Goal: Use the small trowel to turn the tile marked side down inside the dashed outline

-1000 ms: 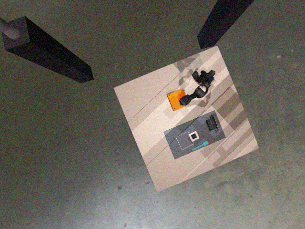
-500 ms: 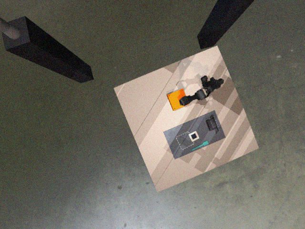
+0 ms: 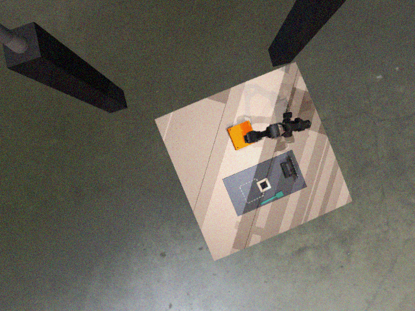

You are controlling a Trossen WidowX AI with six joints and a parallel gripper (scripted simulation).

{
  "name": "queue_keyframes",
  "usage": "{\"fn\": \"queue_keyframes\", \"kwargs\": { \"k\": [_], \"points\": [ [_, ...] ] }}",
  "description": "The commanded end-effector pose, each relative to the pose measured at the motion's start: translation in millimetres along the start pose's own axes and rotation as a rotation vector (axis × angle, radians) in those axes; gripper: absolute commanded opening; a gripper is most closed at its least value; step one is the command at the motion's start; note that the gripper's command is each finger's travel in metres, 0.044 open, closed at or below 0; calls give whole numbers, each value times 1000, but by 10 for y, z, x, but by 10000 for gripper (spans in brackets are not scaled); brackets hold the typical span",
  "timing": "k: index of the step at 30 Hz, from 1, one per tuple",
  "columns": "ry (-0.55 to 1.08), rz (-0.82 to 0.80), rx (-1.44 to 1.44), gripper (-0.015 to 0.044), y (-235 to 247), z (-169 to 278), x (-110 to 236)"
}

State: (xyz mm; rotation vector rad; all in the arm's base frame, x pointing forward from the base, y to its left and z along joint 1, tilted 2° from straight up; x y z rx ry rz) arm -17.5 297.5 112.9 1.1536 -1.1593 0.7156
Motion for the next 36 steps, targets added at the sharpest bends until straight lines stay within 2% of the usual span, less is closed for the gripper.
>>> {"fn": "queue_keyframes", "kwargs": {
  "k": [1, 17, 36],
  "points": [
    [-37, 32, -141, 100, -235, -131, 126],
    [-158, 124, -654, 100, -1156, -344, 580],
    [-256, 240, -1254, 100, -2237, -140, 1146]
  ]
}}
Point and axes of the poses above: the point midway between the two fingers, 35 mm back from their tips, its own x axis back along the fingers, its own y axis across the jaws, z = x × y, the point moved 6 cm from there along x, back along the fingers, and after that the axes turned 14 degrees about -x, right-handed, at the moved point
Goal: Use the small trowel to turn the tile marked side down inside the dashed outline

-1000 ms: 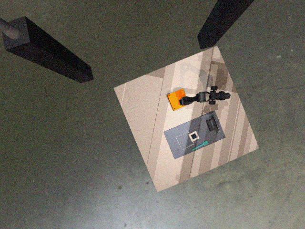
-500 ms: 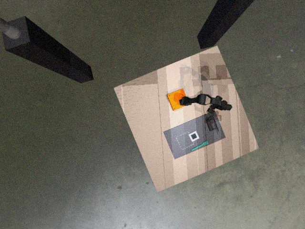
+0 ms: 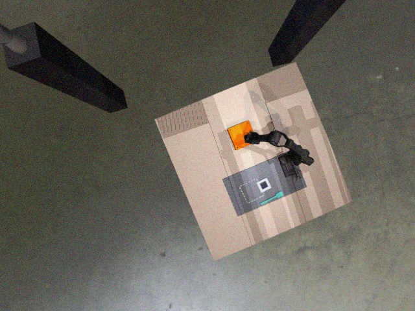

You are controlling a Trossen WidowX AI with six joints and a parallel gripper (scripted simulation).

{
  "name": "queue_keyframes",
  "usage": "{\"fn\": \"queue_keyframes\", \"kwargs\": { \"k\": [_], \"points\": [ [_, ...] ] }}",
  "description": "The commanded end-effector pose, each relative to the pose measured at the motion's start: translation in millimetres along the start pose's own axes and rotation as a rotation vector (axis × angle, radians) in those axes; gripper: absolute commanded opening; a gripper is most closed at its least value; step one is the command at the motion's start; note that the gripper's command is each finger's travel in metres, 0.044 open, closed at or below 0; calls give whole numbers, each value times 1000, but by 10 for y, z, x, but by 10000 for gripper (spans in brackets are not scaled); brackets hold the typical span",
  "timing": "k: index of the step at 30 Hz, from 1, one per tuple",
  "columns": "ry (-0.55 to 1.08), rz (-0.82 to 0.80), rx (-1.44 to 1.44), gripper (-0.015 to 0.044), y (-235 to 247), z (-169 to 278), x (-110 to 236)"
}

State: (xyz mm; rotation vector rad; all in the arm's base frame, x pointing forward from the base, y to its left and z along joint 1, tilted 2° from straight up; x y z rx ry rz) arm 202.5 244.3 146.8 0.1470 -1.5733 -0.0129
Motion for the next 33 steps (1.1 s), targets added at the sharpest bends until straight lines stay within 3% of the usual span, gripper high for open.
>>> {"fn": "queue_keyframes", "kwargs": {
  "k": [1, 10, 33],
  "points": [
    [-31, 37, -146, 100, -193, -232, 75],
    [-45, 55, -223, 100, -304, -345, 115],
    [-44, 53, -223, 100, 6, -350, -56]
  ]
}}
Point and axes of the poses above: the point midway between the two fingers, 35 mm back from their tips, its own x axis back along the fingers, its own y axis across the jaws, z = x × y, the point moved 6 cm from there along x, back along the fingers, and after that the axes turned 14 degrees about -x, right-handed, at the moved point
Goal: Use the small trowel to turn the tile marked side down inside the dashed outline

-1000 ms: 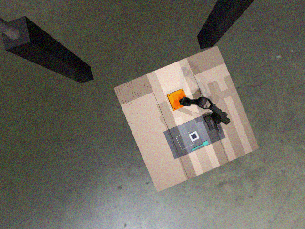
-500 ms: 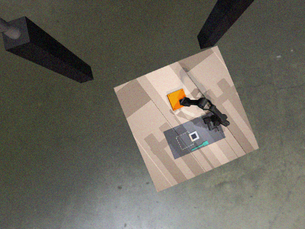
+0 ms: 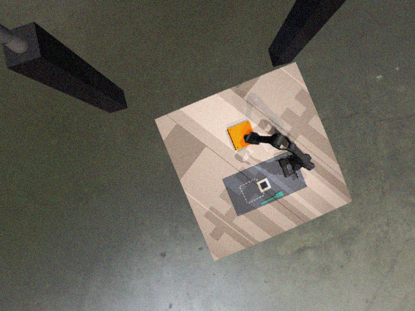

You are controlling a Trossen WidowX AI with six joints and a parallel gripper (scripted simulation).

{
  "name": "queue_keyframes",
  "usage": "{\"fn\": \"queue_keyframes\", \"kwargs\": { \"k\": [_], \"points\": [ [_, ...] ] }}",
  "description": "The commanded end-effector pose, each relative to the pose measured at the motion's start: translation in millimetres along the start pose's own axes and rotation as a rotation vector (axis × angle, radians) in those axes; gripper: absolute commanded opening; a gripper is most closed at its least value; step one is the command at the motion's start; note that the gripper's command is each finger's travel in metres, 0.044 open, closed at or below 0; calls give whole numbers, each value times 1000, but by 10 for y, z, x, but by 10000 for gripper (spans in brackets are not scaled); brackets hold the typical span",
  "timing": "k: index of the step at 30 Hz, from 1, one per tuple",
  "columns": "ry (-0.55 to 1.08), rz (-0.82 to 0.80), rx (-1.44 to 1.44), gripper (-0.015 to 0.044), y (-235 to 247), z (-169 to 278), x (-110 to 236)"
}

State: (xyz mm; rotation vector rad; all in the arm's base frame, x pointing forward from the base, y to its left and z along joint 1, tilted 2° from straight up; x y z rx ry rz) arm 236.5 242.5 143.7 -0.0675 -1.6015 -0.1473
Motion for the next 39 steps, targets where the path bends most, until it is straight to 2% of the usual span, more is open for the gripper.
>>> {"fn": "queue_keyframes", "kwargs": {
  "k": [1, 39],
  "points": [
    [-6, 0, -3, 100, 73, 5, -31],
    [-4, -5, -4, 100, 742, 195, -55]
  ]
}}
Point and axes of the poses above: the point midway between the two fingers, 35 mm back from their tips, its own x axis back along the fingers, its own y axis across the jaws, z = x × y, the point moved 6 cm from there along x, back along the fingers, and after that the axes turned 14 degrees about -x, right-handed, at the moved point
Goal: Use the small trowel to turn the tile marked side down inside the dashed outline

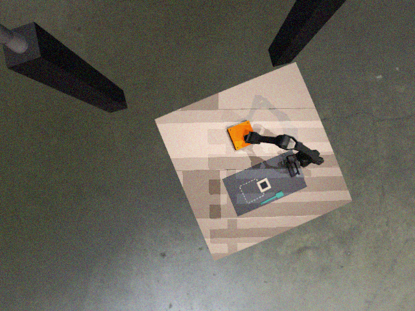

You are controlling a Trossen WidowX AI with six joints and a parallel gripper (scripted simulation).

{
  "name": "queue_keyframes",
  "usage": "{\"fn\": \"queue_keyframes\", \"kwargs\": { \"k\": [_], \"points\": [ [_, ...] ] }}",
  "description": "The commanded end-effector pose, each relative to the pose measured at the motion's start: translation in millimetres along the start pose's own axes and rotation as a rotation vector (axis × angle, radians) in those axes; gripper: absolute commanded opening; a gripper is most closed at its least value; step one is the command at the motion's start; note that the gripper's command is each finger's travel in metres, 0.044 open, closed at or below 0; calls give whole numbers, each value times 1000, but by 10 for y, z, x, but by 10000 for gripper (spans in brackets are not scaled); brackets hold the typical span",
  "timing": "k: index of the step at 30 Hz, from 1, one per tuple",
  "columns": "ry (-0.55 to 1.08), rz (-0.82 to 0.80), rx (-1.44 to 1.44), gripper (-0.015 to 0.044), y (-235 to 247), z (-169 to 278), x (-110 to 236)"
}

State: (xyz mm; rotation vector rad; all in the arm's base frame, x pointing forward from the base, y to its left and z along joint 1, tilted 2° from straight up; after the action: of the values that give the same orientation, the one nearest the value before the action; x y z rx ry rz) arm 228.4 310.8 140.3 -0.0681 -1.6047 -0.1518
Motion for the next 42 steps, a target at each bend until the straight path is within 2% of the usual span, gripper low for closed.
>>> {"fn": "queue_keyframes", "kwargs": {
  "k": [1, 13, 23, 42],
  "points": [
    [-1, -3, -1, 100, 96, 26, 8],
    [0, -5, -1, 100, 331, 85, 13],
    [-1, -5, 2, 100, 258, 66, 15],
    [-2, 2, 0, 100, -529, -133, 193]
  ]
}}
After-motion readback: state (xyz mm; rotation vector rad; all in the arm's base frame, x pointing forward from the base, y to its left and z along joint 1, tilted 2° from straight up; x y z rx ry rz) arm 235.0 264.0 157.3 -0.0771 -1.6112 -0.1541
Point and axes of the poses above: the point midway between the two fingers, 35 mm back from their tips, its own x axis back along the fingers, its own y axis across the jaws, z = x × y, the point moved 6 cm from there along x, back along the fingers, and after that the axes turned 14 degrees about -x, right-handed, at the moved point
